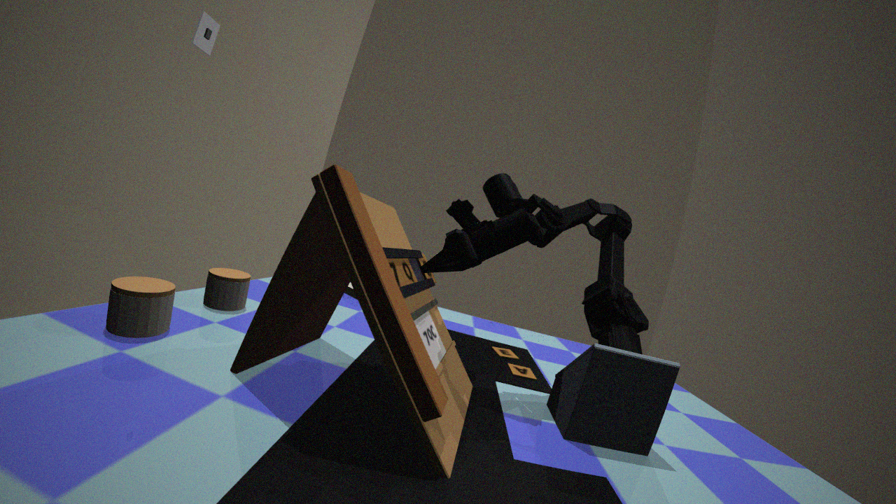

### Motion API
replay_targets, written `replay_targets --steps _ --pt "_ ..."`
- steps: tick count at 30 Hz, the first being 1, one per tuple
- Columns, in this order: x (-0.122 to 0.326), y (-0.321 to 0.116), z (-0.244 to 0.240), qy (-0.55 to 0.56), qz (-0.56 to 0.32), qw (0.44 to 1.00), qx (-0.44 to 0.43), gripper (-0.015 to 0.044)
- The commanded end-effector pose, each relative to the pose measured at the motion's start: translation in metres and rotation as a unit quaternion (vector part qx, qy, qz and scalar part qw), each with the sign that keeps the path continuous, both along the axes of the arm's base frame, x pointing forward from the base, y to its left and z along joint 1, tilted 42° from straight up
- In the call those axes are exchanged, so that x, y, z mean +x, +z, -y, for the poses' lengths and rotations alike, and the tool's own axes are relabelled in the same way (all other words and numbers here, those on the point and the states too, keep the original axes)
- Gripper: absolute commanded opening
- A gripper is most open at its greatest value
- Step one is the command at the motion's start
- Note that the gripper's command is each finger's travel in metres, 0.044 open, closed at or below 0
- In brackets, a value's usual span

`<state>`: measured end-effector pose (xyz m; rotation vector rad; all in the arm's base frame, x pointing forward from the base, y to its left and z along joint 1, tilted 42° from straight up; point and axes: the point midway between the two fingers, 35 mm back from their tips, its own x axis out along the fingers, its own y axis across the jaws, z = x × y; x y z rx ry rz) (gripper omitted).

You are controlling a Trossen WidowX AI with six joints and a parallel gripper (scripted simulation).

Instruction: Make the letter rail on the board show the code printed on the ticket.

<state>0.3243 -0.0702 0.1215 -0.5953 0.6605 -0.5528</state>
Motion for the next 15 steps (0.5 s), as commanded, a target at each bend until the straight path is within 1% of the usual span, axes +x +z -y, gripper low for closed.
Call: replay_targets --steps 1,15 --pt "0.0006 -0.0039 -0.0019 -0.001 -0.002 1.000 0.000 0.0000" --pt "0.0026 -0.0085 -0.0069 -0.001 -0.002 1.000 0.000 0.0000"
